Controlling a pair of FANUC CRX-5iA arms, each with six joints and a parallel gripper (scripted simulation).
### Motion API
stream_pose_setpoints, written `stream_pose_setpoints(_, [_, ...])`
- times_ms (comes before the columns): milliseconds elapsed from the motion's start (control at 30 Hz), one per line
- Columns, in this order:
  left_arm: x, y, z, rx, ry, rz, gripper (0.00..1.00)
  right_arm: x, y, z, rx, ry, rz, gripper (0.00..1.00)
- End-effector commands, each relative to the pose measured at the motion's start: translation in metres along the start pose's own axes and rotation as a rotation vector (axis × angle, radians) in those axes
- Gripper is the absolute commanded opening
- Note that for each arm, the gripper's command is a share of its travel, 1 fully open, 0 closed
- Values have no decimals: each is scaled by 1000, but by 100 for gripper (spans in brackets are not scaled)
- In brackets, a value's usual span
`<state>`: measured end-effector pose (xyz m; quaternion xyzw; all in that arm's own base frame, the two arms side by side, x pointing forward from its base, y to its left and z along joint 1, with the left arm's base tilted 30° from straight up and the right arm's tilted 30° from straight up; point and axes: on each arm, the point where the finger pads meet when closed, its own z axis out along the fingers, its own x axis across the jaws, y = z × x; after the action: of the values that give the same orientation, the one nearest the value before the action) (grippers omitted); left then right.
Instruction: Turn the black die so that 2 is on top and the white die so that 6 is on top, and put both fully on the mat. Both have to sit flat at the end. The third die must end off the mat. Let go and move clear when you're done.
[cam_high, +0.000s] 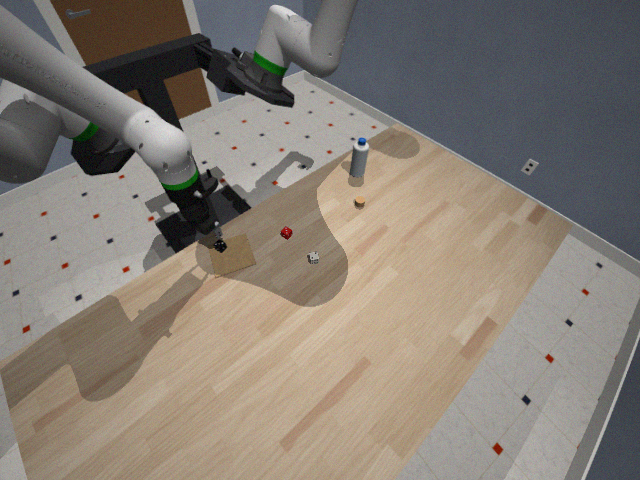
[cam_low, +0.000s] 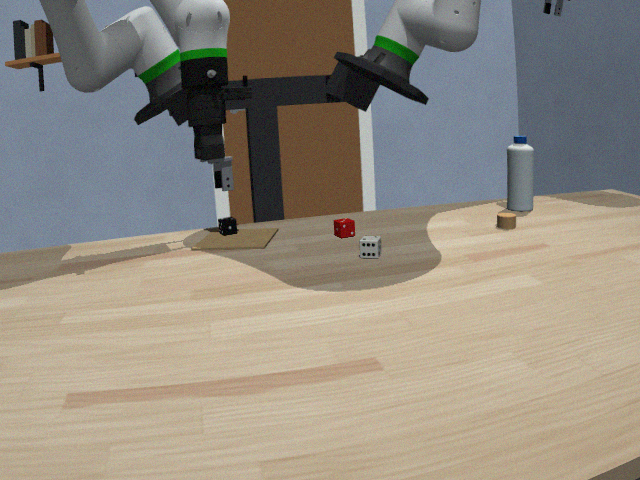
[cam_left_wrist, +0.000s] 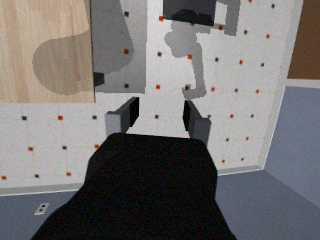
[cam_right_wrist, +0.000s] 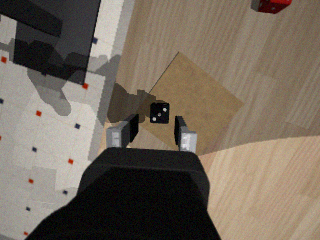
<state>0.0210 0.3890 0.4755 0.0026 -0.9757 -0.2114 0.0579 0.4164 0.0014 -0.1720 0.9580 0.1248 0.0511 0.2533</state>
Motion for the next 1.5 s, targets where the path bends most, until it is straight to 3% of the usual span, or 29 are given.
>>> stream_pose_setpoints(0, [0,0,-1,-2,0,0,100,1,0,0,0,2,0,87])
stream_pose_setpoints(767, [0,0,-1,-2,0,0,100,1,0,4,0,2,0,87])
stream_pose_setpoints(1467, [0,0,-1,-2,0,0,100,0,0,30,0,2,0,87])
